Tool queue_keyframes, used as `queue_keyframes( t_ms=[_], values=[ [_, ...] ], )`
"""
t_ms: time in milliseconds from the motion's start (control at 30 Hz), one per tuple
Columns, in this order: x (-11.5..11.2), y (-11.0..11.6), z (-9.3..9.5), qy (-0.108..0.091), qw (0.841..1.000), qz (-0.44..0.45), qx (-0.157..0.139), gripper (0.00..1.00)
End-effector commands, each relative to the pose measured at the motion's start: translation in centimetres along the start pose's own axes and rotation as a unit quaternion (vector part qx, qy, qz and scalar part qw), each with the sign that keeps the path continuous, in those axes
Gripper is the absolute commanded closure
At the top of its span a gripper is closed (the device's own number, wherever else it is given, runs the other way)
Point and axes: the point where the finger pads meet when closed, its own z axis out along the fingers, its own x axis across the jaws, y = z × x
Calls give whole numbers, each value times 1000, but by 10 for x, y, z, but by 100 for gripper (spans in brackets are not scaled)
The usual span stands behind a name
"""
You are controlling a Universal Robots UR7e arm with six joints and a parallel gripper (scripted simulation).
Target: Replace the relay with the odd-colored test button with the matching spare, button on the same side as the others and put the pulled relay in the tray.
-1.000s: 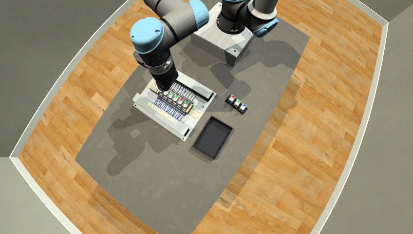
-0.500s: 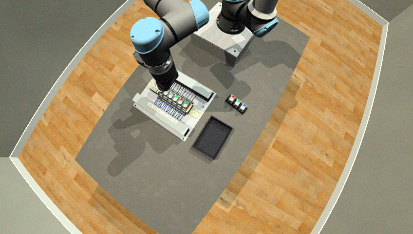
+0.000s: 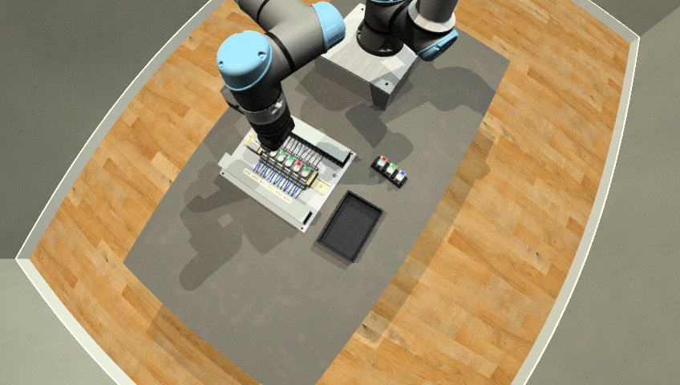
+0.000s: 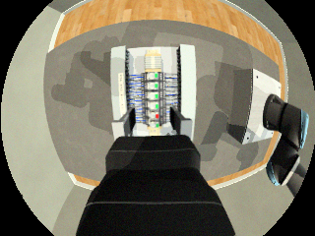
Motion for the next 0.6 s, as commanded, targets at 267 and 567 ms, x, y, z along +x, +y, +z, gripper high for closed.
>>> queue_keyframes(
  t_ms=[267,567],
  values=[
    [1,22,50,1,1000,0,-1,0],
    [1,41,93,1,1000,0,-1,0]
  ],
)
